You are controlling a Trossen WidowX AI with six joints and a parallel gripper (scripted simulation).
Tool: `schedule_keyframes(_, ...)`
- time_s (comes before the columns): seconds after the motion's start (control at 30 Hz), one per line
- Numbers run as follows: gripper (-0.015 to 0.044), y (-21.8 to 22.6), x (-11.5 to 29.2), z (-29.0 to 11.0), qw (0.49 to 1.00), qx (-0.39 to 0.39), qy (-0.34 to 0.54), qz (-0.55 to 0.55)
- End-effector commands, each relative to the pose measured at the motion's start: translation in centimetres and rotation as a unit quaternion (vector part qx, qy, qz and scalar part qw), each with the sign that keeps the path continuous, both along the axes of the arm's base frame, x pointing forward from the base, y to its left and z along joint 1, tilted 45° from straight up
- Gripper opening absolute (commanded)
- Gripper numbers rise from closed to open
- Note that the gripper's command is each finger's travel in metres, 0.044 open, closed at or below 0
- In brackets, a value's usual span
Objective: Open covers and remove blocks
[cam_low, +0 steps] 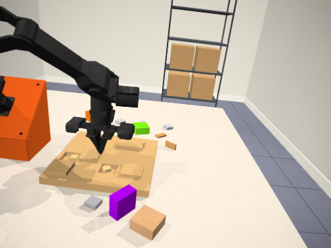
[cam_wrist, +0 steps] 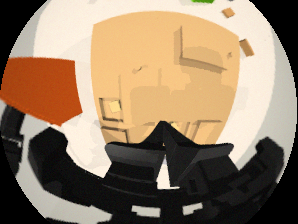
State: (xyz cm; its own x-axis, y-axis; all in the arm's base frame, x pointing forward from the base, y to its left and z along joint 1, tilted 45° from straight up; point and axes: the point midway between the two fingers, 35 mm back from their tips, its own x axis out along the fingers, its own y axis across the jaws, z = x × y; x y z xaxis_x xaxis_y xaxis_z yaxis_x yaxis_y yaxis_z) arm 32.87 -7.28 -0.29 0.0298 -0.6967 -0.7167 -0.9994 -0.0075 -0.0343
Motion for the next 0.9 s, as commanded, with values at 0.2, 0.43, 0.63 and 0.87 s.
schedule_keyframes(0.2,0.0,-0.7,-0.1,-0.7,1.0,-0.002,0.003,0.002)
schedule_keyframes(0.43,0.0,-1.2,-0.1,-1.2,1.0,-0.003,0.003,0.002)
schedule_keyframes(0.63,0.0,-1.6,-0.2,-1.6,1.0,-0.003,0.003,0.002)
schedule_keyframes(0.87,0.0,-1.7,-0.7,-1.5,1.0,-0.003,0.003,0.002)
